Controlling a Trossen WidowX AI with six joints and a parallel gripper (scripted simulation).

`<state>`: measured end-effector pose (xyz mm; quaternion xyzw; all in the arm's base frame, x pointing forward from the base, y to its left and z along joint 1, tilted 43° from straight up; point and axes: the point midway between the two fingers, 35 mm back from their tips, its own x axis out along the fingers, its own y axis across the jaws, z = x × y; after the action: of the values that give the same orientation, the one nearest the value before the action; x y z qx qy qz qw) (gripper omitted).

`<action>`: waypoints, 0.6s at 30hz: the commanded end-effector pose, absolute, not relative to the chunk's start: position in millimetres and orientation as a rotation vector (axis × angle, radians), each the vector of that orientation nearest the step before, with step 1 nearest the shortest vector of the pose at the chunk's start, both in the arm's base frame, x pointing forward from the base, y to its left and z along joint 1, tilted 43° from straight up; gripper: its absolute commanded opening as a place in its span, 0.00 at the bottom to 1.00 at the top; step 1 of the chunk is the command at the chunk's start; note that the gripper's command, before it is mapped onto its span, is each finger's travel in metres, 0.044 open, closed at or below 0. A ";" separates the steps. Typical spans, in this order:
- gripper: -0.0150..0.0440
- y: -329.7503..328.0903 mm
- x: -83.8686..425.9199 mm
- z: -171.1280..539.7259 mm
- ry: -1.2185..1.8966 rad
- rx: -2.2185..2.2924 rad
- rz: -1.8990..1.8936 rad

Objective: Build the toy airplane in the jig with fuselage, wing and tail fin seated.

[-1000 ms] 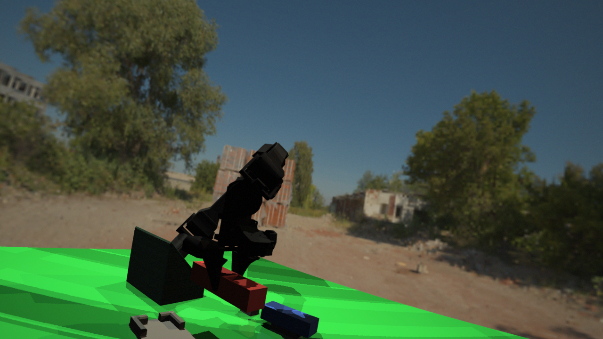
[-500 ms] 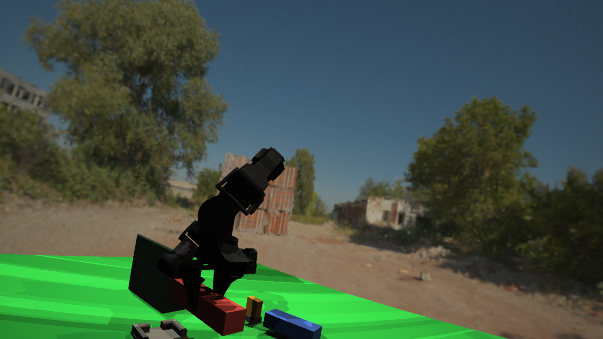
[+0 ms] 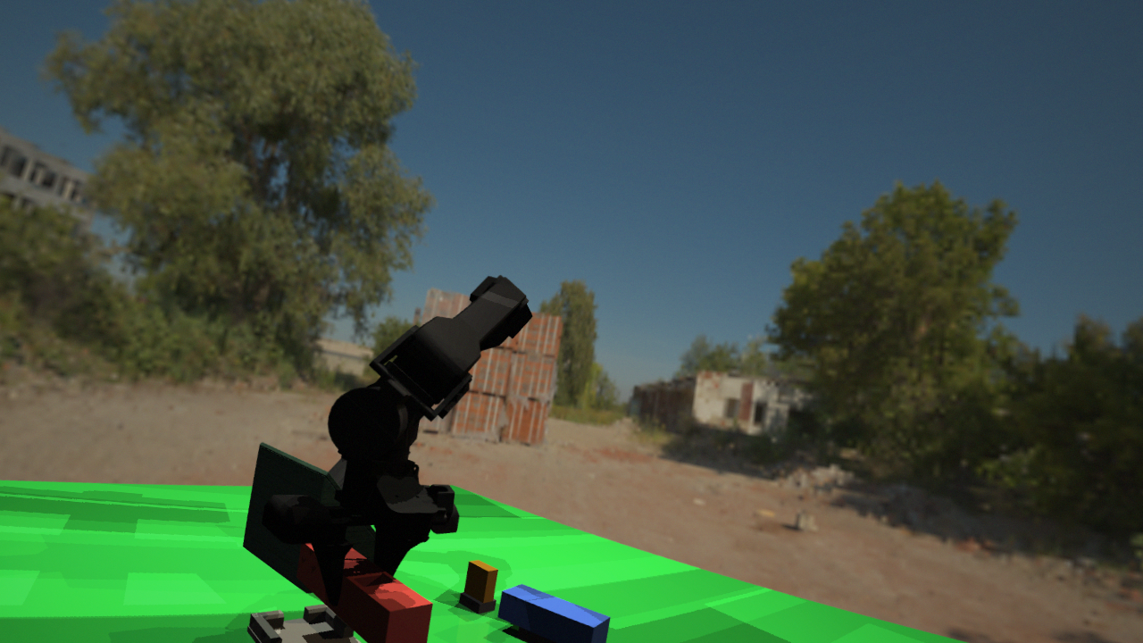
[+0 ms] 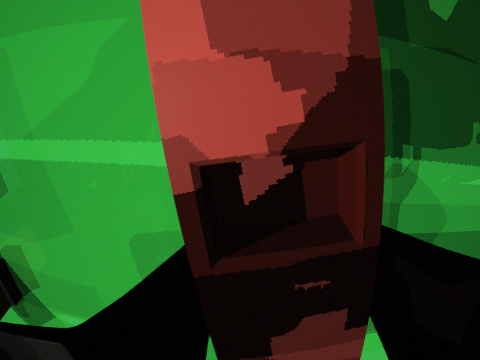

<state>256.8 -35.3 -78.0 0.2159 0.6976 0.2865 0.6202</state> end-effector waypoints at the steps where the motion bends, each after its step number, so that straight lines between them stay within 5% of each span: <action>1: 0.57 -36.5 255.6 -79.9 1.606 0.490 0.658; 18: 0.58 -36.3 255.5 -80.1 1.606 0.490 0.658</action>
<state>256.0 -35.7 -79.3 0.2166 0.6976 0.2861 0.6201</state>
